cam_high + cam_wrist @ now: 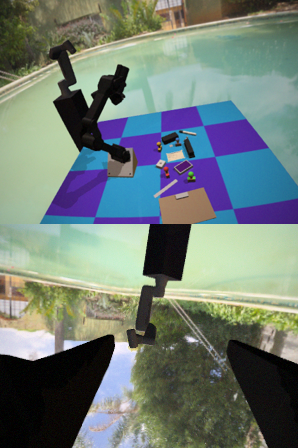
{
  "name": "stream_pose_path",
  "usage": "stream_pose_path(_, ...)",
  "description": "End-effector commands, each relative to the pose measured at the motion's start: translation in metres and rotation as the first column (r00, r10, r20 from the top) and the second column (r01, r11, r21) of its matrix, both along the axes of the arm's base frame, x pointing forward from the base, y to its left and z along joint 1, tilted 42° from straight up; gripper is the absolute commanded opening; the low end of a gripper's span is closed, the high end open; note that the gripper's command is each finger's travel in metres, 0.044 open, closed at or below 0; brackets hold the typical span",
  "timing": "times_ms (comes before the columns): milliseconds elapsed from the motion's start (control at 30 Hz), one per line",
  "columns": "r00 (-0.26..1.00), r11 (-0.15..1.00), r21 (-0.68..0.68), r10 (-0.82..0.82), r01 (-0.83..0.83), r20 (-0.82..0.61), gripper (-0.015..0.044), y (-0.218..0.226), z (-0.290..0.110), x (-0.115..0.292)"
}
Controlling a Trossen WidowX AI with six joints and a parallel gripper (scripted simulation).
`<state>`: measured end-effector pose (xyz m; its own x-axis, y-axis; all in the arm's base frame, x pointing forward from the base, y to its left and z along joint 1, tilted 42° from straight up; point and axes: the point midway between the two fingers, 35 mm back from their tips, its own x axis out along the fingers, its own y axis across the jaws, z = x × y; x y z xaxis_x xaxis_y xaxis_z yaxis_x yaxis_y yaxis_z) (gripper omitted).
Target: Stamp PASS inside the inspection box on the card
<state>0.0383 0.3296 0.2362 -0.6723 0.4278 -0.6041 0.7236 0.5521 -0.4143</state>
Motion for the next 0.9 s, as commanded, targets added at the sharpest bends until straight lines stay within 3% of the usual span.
stream_pose_path(0, 1.000, 1.000, 0.003, 0.000, 0.000, 0.011, 0.0374, 0.000, -0.001, 0.003)
stream_pose_path(200, 0.941, 0.999, 0.026, 0.036, -0.047, 0.336, 0.0226, -0.017, -0.040, 0.085)
stream_pose_path(467, 0.713, 0.969, -0.158, 0.245, -0.187, 0.657, 0.0226, -0.086, -0.086, 0.202)
stream_pose_path(667, 0.532, 0.868, -0.402, 0.496, -0.292, 0.686, 0.0226, -0.166, -0.110, 0.270)
stream_pose_path(867, 0.412, 0.685, -0.615, 0.727, -0.390, 0.549, 0.0226, -0.262, -0.124, 0.315)
